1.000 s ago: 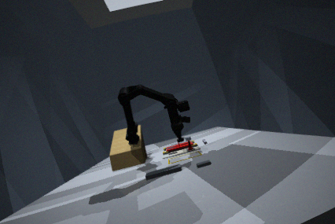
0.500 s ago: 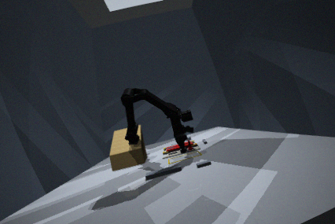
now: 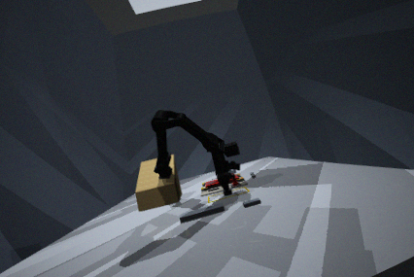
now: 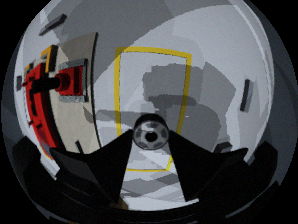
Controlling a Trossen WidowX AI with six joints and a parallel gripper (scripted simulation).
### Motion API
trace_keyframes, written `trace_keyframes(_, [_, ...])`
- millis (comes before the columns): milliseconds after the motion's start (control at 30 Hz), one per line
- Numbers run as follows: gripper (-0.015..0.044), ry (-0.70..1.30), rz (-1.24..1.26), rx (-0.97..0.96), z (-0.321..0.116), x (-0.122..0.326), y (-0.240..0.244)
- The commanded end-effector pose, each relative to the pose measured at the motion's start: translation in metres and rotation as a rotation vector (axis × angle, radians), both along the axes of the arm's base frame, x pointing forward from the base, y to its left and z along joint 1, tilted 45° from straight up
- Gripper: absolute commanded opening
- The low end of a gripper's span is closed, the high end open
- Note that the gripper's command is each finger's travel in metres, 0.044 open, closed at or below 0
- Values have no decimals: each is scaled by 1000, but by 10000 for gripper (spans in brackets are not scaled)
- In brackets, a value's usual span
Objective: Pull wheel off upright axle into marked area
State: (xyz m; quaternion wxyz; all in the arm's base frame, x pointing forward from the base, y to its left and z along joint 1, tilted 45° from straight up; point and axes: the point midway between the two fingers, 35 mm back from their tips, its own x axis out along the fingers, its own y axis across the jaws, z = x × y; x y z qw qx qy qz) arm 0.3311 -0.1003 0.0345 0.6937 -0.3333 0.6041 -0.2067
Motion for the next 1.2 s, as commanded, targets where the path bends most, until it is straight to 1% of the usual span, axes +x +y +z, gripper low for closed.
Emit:
trace_keyframes(0, [263, -1, -4, 0, 0, 0, 0])
trace_keyframes(33, [289, -1, -3, 1, 2, -1, 2])
trace_keyframes(67, [300, -1, -3, 2, 5, -1, 5])
trace_keyframes(267, [300, -1, 4, 6, 40, -10, 40])
trace_keyframes(333, [300, -1, 5, 6, 42, -11, 41])
trace_keyframes(400, [353, 2, 12, 13, 35, -15, 43])
trace_keyframes(500, [431, 5, 9, 19, 38, -49, 64])
trace_keyframes(533, [440, 6, 8, 18, 39, -61, 69])
trace_keyframes(600, [440, 6, 6, 14, 41, -86, 78])
trace_keyframes(667, [440, 5, 5, 9, 42, -101, 82])
trace_keyframes(1167, [440, 5, 5, 8, 42, -103, 82])
